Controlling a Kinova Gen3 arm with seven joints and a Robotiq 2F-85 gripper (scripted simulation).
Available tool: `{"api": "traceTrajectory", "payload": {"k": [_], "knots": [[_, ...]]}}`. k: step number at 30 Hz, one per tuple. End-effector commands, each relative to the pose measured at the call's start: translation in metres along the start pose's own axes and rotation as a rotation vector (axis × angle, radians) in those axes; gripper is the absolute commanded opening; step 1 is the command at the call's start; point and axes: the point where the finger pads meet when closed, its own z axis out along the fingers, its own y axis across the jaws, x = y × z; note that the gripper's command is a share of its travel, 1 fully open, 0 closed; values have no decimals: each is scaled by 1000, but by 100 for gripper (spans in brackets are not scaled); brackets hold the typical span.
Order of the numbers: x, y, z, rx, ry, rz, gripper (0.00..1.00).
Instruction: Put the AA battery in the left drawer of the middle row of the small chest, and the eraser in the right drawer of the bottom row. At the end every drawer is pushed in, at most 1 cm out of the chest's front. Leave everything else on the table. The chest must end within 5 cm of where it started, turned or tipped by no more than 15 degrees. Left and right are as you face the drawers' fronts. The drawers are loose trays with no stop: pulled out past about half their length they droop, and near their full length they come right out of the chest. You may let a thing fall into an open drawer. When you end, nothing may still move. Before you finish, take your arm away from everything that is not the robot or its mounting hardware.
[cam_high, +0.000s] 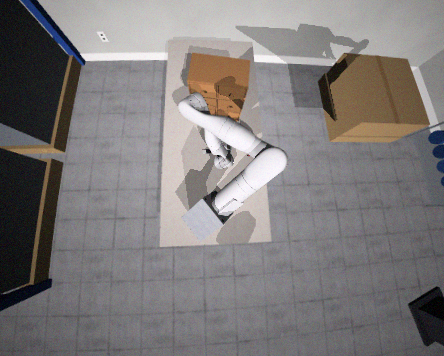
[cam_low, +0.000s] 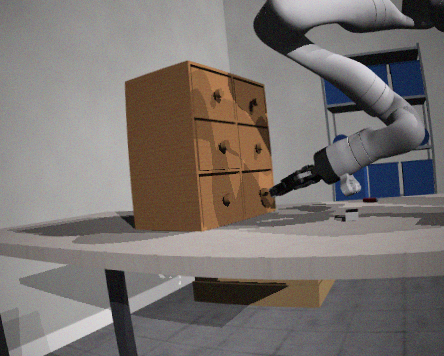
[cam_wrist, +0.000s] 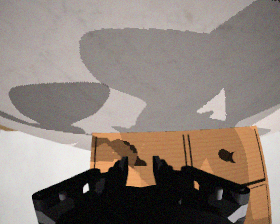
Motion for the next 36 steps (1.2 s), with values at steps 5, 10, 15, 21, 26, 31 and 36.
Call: {"api": "traceTrajectory", "payload": {"k": [5, 10, 15, 21, 26, 31, 36], "knots": [[-5, 0, 8, 1, -3, 2, 33], [-8, 0, 17, 1, -3, 2, 33], [-10, 0, 24, 1, -3, 2, 33], [-11, 0, 27, 1, -3, 2, 33], [-12, 0, 28, 1, -3, 2, 33], [-12, 0, 28, 1, -3, 2, 33], [-12, 0, 28, 1, -3, 2, 33]]}}
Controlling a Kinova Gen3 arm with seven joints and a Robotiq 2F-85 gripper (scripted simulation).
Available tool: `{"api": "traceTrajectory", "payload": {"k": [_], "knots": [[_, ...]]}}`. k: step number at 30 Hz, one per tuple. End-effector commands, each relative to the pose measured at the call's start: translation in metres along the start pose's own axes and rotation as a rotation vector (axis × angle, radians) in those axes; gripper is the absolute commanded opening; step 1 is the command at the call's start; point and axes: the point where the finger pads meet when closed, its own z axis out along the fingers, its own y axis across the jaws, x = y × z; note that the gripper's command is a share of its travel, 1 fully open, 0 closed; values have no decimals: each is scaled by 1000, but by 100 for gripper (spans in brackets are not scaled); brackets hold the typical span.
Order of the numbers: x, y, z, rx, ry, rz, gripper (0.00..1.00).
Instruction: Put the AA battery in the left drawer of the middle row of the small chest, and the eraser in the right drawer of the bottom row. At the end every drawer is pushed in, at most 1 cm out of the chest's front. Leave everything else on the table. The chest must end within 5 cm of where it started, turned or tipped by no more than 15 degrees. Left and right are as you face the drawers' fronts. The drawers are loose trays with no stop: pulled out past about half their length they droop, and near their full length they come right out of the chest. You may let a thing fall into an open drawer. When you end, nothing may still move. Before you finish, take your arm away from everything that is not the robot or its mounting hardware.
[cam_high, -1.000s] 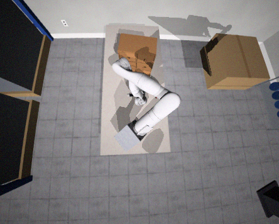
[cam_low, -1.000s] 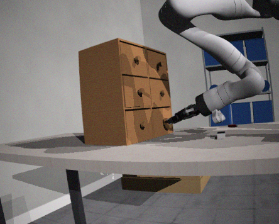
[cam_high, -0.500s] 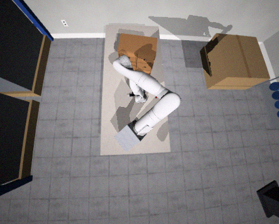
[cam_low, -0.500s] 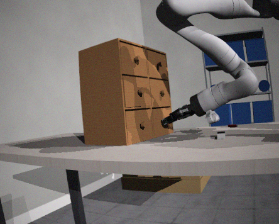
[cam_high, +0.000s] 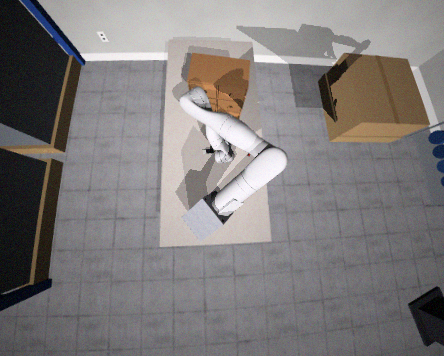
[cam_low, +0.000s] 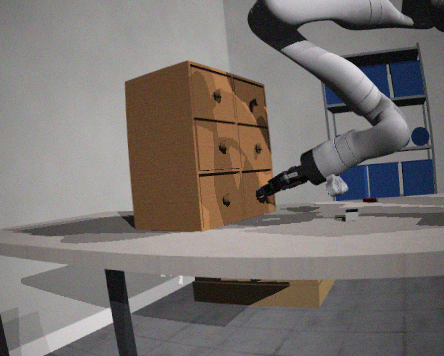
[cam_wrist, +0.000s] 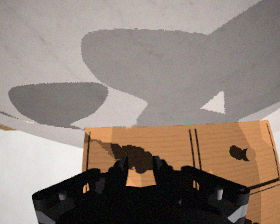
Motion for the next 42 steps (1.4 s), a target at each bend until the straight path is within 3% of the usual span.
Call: {"api": "traceTrajectory", "payload": {"k": [1, 11, 12, 42], "knots": [[-1, 0, 0, 0, -1, 0, 33], [-1, 0, 0, 0, -1, 0, 33], [-1, 0, 0, 0, -1, 0, 13], [-1, 0, -1, 0, -1, 0, 13]]}}
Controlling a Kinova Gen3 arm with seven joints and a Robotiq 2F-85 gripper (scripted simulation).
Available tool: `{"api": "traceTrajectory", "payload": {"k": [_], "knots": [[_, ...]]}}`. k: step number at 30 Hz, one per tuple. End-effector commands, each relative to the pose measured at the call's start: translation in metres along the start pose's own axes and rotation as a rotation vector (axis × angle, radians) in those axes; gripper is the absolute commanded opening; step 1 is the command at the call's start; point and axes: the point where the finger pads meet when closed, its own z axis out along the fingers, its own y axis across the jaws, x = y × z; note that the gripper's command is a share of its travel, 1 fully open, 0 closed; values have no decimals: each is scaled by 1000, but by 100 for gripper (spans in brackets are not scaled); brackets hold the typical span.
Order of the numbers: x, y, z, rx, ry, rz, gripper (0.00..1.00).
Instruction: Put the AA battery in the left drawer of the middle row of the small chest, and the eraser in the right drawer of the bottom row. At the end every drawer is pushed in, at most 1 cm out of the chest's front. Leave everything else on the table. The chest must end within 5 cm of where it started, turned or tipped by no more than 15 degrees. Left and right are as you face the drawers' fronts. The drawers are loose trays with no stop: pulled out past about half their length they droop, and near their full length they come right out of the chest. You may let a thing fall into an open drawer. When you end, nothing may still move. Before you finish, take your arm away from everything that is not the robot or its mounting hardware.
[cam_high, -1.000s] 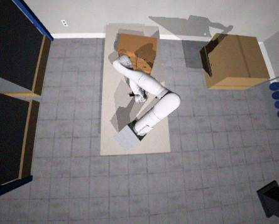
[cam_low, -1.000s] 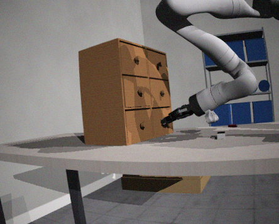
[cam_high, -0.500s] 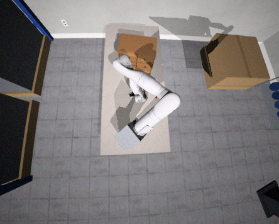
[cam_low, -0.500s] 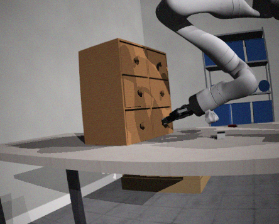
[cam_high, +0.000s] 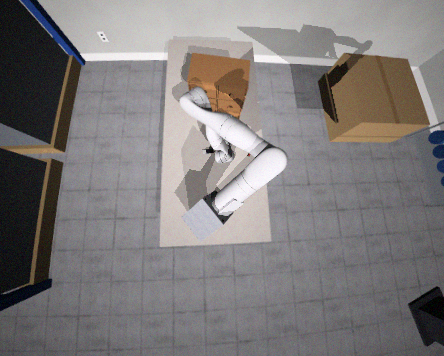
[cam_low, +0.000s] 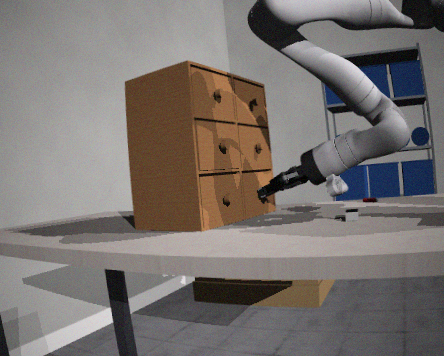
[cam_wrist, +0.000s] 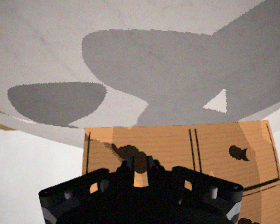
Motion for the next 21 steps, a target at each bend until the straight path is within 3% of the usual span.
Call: {"api": "traceTrajectory", "payload": {"k": [1, 21], "knots": [[0, 0, 0, 0, -1, 0, 13], [4, 0, -13, 0, -1, 0, 13]]}}
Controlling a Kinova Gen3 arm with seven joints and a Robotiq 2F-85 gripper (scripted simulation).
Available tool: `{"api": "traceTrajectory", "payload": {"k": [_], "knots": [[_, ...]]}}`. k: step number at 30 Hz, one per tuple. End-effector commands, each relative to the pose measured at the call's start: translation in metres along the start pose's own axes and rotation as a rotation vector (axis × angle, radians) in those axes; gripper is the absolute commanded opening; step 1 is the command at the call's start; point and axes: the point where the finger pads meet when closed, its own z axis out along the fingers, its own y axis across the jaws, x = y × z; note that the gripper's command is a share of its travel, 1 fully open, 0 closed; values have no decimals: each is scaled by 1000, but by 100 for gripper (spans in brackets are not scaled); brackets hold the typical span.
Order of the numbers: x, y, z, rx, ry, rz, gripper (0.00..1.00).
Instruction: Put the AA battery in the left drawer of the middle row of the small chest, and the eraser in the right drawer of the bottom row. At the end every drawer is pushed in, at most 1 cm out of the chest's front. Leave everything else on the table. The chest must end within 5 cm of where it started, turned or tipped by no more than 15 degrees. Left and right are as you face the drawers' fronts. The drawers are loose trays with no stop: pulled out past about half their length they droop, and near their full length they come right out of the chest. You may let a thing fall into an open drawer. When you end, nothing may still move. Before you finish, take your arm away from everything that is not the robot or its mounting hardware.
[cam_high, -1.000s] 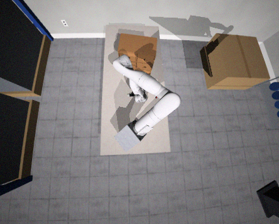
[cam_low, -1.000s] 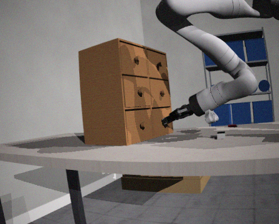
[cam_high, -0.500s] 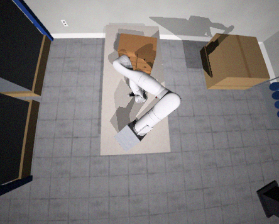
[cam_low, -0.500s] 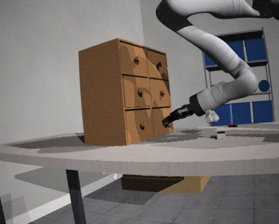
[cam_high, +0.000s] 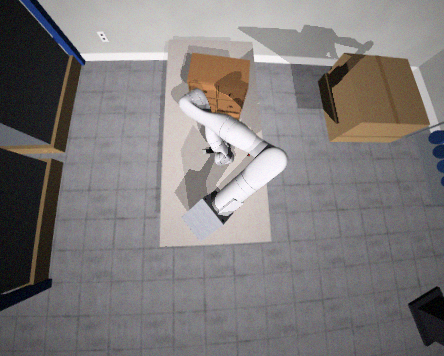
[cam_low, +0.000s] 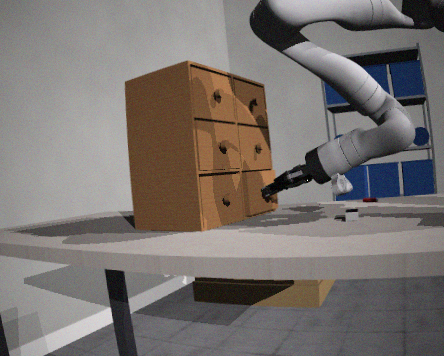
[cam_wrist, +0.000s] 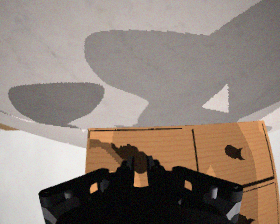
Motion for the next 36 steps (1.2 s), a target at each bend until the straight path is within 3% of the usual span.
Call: {"api": "traceTrajectory", "payload": {"k": [1, 36], "knots": [[3, 0, -4, -2, 4, -3, 13], [17, 0, -42, -2, 4, -3, 13]]}}
